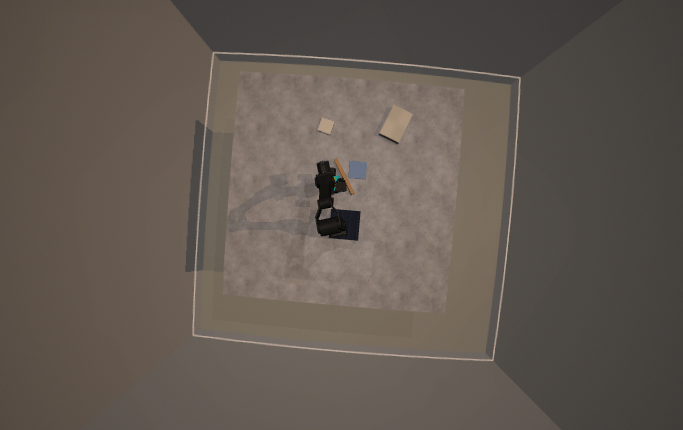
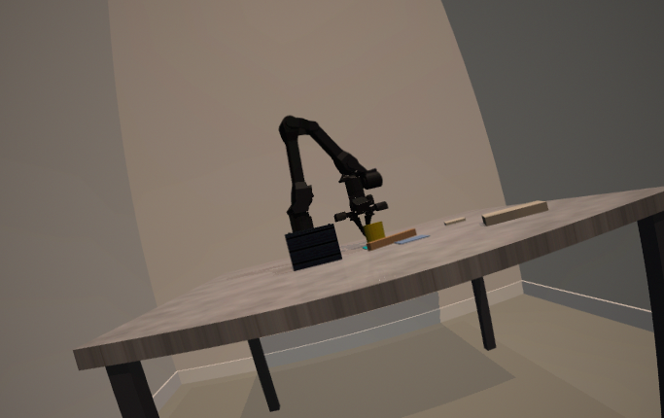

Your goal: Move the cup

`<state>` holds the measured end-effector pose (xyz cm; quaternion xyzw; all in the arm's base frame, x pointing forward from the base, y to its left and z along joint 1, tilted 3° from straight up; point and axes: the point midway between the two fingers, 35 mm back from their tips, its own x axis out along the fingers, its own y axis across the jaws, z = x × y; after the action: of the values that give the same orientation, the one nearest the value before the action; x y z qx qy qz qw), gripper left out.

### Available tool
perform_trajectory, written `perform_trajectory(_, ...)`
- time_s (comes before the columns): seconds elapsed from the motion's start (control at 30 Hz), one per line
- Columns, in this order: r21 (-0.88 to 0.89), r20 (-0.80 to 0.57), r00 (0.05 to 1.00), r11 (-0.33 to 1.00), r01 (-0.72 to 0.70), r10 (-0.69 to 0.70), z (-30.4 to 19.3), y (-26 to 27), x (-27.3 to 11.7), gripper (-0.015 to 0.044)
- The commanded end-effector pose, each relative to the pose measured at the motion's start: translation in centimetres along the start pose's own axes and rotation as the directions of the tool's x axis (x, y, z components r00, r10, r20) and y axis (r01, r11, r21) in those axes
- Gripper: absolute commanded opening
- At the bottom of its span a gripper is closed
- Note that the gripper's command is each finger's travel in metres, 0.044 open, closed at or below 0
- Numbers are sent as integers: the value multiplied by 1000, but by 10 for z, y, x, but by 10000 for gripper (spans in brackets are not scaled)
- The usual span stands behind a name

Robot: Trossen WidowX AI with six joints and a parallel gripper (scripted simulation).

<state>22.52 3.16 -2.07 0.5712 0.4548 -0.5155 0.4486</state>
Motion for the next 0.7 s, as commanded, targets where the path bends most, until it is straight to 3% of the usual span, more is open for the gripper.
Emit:
perform_trajectory(0.0,0,0,1000,1000,0,0,0,0,0,79)
perform_trajectory(0.1,0,0,1000,1000,0,0,0,0,0,147)
perform_trajectory(0.67,1,2,1000,1000,1,-1,0,1,-11,147)
